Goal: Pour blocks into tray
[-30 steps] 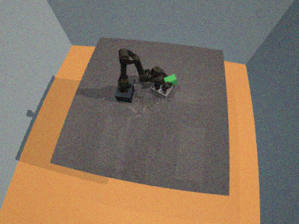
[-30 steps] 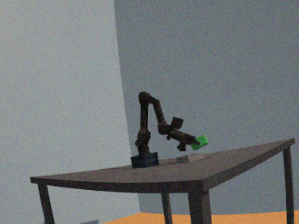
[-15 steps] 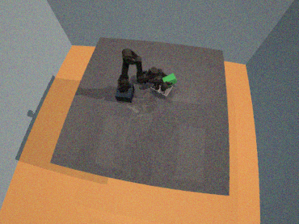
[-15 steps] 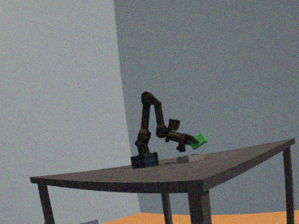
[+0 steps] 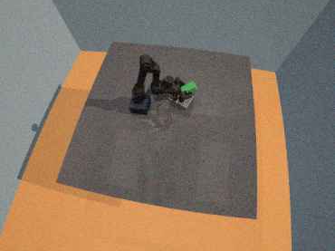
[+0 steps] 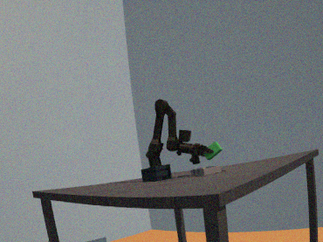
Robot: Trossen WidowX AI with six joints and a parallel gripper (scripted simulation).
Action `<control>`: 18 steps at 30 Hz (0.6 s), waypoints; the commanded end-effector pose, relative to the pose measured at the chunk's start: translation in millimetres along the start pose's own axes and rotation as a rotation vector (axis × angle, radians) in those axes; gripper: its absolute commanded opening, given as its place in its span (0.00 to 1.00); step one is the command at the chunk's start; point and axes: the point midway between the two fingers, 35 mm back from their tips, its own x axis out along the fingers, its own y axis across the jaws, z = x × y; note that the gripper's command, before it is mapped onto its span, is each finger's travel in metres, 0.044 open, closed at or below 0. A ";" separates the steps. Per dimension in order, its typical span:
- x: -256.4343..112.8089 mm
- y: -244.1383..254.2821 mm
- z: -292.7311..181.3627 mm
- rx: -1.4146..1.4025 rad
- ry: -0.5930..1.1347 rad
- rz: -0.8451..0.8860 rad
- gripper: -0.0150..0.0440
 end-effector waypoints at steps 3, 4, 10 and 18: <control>-0.3 0.0 0.2 0.000 0.001 0.000 0.25; -0.3 0.0 0.2 0.000 0.001 0.000 0.25; -0.3 0.0 0.3 0.000 0.001 0.000 0.25; -0.3 0.0 0.4 0.000 0.000 0.000 0.25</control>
